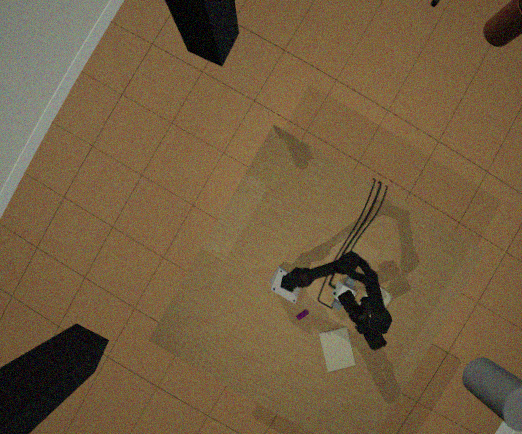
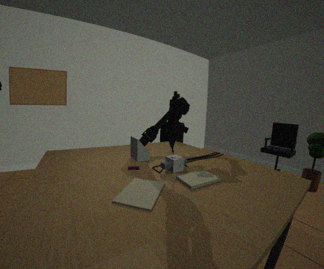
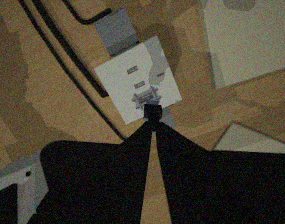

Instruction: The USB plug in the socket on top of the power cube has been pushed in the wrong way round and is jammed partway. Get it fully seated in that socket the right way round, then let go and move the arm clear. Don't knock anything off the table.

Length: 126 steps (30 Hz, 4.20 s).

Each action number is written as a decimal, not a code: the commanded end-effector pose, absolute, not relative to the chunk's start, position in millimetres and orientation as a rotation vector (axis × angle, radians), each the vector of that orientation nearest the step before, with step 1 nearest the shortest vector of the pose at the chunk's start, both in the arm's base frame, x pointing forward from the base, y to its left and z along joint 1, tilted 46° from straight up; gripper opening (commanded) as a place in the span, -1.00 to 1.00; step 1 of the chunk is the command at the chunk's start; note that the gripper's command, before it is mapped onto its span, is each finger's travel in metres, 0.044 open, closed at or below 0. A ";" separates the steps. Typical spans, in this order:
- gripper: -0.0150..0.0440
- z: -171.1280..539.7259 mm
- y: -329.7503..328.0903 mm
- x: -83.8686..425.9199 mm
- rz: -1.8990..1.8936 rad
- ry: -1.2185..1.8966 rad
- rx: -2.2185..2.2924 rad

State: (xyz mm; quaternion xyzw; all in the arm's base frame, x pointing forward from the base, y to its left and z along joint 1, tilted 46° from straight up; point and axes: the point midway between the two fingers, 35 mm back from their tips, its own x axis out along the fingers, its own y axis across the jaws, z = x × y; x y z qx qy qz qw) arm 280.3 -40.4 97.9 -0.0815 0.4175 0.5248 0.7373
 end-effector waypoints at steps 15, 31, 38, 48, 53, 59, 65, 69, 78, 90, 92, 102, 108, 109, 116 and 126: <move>-0.49 97.7 -40.3 280.4 0.914 1.155 0.193; -0.49 97.7 -40.3 280.4 0.662 1.337 0.532; -0.49 97.7 -40.3 280.4 0.542 1.406 0.680; -0.49 97.7 -40.3 280.4 0.360 1.491 0.889; -0.49 97.7 -40.3 280.4 0.265 1.528 0.992; -0.49 97.7 -40.3 280.4 0.146 1.567 1.115; -0.49 97.7 -40.3 280.4 0.023 1.600 1.237; -0.49 97.7 -40.3 280.4 -0.061 1.618 1.317; -0.49 97.7 -40.3 280.4 -0.259 1.649 1.495; -0.49 97.7 -40.3 280.4 -0.538 1.664 1.725; -0.49 97.7 -40.3 280.4 -0.586 1.663 1.762; -0.49 97.7 -40.3 280.4 -0.722 1.657 1.863; -0.49 97.7 -40.3 280.4 -0.722 1.657 1.863; -0.49 97.7 -40.3 280.4 -0.722 1.657 1.863; -0.49 97.7 -39.7 280.5 -0.712 1.660 1.863; -0.49 97.5 -38.4 280.5 -0.706 1.665 1.869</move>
